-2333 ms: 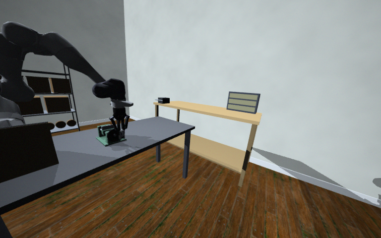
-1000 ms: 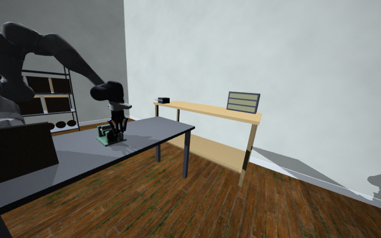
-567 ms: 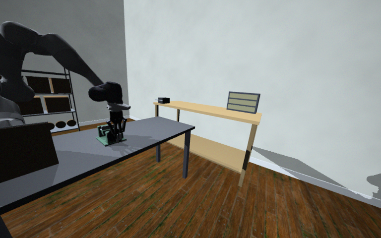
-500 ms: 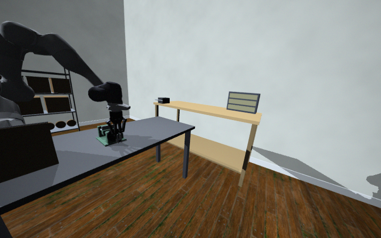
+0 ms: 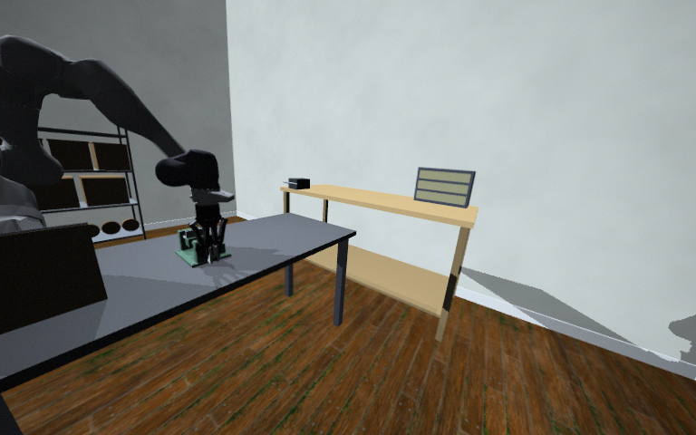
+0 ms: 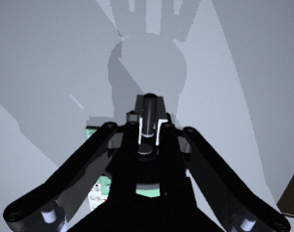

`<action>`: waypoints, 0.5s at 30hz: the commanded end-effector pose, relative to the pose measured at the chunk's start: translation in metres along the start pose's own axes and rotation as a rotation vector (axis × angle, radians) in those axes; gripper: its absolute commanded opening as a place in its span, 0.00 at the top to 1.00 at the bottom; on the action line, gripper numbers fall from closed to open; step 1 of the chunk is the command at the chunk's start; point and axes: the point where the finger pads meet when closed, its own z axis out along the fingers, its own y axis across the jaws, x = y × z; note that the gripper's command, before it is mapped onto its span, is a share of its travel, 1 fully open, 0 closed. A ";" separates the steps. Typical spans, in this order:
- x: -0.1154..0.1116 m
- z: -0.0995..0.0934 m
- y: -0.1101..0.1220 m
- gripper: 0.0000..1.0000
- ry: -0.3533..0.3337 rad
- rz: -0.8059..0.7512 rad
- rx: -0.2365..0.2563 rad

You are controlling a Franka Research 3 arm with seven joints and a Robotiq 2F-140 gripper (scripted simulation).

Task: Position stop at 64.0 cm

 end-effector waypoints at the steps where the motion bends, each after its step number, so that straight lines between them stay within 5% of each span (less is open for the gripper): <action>1: 0.001 0.000 0.007 0.96 0.001 -0.005 -0.003; 15: 0.001 -0.011 0.023 0.96 0.001 -0.005 -0.003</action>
